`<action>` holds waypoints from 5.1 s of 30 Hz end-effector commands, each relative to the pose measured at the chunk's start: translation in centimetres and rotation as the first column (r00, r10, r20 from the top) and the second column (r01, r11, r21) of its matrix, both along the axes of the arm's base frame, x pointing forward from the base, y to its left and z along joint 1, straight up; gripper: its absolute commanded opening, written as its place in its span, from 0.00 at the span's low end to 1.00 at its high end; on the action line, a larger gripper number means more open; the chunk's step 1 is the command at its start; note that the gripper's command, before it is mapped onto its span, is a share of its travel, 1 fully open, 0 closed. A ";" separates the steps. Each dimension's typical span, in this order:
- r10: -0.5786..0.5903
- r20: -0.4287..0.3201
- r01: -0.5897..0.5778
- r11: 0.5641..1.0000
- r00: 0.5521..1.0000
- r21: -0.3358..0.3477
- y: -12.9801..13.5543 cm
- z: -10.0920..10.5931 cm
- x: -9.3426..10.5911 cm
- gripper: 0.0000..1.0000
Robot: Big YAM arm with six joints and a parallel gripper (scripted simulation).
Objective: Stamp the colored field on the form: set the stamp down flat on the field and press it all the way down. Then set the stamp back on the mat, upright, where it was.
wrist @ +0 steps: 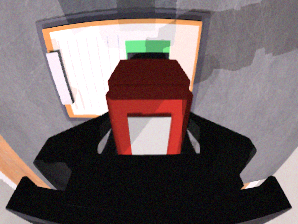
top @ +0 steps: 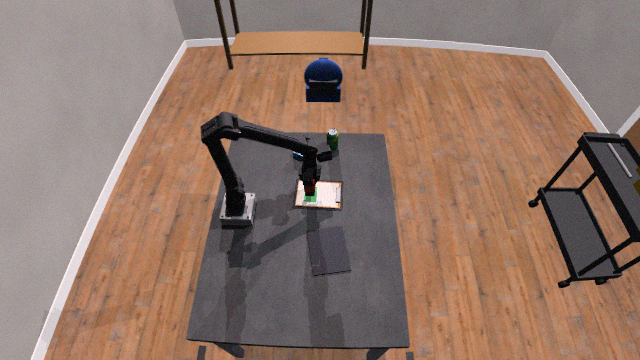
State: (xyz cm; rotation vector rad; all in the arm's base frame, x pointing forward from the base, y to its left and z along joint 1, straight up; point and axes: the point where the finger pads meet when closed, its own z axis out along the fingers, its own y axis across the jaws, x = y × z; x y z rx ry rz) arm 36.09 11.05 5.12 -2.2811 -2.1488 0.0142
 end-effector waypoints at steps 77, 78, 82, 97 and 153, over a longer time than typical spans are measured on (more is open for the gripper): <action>-0.003 0.011 0.003 1.000 1.000 -0.001 0.1 -5.0 0.2 0.33; -0.003 0.011 0.003 1.000 1.000 -0.001 0.1 -5.3 0.2 0.33; -0.003 0.010 0.003 1.000 1.000 -0.001 0.1 -5.9 0.2 0.33; -0.003 0.010 0.003 1.000 1.000 -0.001 0.1 -6.8 0.1 0.33; -0.003 0.010 0.003 1.000 1.000 -0.001 0.1 -7.7 0.1 0.33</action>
